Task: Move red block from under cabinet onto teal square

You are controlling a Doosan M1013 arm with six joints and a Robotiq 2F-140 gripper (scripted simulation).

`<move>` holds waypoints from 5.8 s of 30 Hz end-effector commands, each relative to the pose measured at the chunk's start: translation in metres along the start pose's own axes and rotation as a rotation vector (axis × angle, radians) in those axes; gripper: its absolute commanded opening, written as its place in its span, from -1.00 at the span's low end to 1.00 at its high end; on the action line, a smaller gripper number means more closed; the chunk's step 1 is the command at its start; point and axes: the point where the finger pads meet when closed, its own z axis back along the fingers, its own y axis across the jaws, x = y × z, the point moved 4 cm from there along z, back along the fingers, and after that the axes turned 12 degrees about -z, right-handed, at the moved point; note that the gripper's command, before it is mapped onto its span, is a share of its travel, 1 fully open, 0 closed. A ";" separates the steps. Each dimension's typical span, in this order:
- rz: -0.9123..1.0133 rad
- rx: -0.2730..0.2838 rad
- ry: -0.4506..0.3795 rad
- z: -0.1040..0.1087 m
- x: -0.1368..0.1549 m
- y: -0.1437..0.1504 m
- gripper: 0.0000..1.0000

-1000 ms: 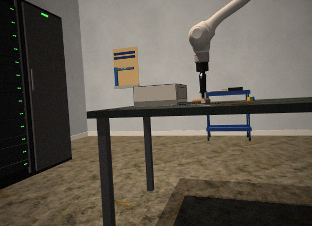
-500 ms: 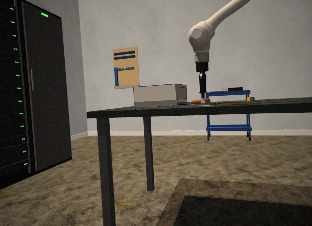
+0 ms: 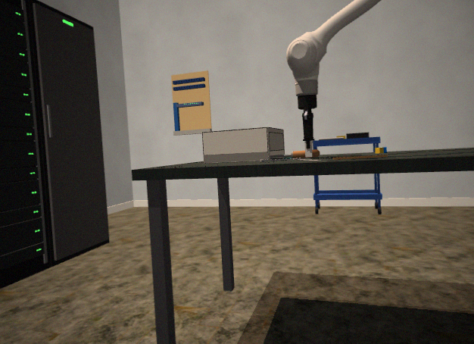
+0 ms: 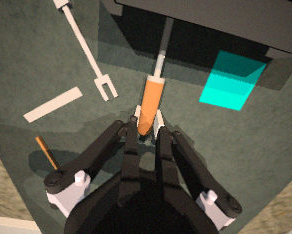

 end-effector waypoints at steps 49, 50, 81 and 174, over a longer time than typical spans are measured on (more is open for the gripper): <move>0.002 -0.002 -0.002 -0.001 -0.018 0.074 -1.00; 0.002 -0.002 -0.002 -0.001 -0.018 0.074 -1.00; 0.002 -0.002 -0.002 -0.001 -0.018 0.074 -1.00; -0.002 -0.002 -0.002 0.000 0.128 0.104 -1.00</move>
